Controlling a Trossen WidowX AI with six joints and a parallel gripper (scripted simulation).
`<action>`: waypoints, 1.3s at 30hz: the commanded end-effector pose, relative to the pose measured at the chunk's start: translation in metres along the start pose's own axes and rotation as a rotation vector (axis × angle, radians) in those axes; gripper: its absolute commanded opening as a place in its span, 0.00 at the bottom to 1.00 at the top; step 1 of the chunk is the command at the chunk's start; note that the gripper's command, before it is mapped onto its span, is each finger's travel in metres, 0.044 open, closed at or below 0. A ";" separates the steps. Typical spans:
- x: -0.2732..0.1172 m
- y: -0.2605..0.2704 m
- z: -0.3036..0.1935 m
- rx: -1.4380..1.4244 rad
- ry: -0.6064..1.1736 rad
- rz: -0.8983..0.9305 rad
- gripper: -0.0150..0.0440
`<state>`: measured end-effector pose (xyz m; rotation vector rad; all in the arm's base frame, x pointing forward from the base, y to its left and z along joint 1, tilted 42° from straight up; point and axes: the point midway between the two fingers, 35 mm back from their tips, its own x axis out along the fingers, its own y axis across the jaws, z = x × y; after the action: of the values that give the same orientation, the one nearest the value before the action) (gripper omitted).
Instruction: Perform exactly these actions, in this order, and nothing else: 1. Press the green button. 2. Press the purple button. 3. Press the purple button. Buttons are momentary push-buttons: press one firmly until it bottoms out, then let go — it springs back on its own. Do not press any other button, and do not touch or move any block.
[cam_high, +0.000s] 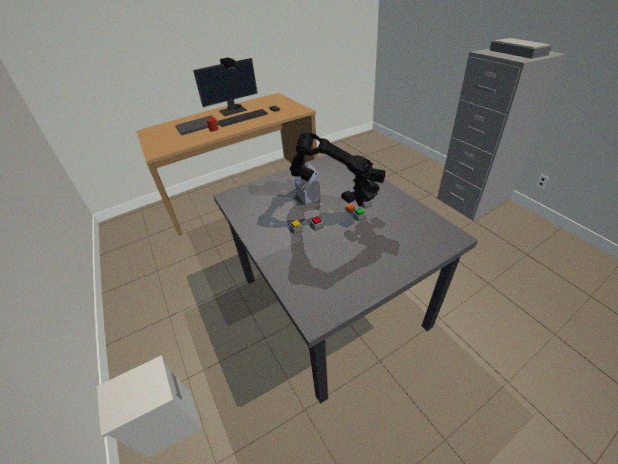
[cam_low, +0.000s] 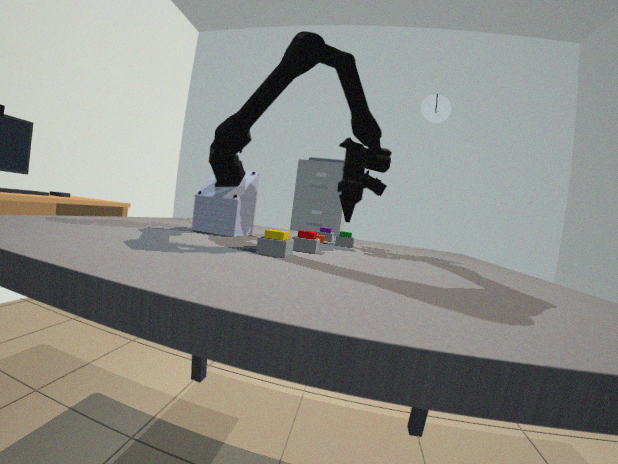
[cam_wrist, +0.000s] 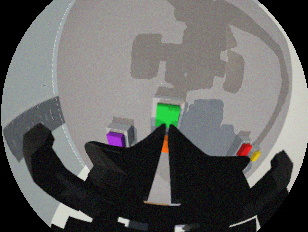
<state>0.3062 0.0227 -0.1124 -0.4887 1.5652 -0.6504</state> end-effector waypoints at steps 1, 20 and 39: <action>-0.030 0.001 0.002 0.005 0.003 0.005 0.29; -0.063 0.093 -0.068 0.003 0.005 0.012 0.29; 0.010 0.094 -0.068 0.004 0.004 0.010 0.29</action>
<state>0.2473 0.0998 -0.1757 -0.4658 1.5633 -0.6444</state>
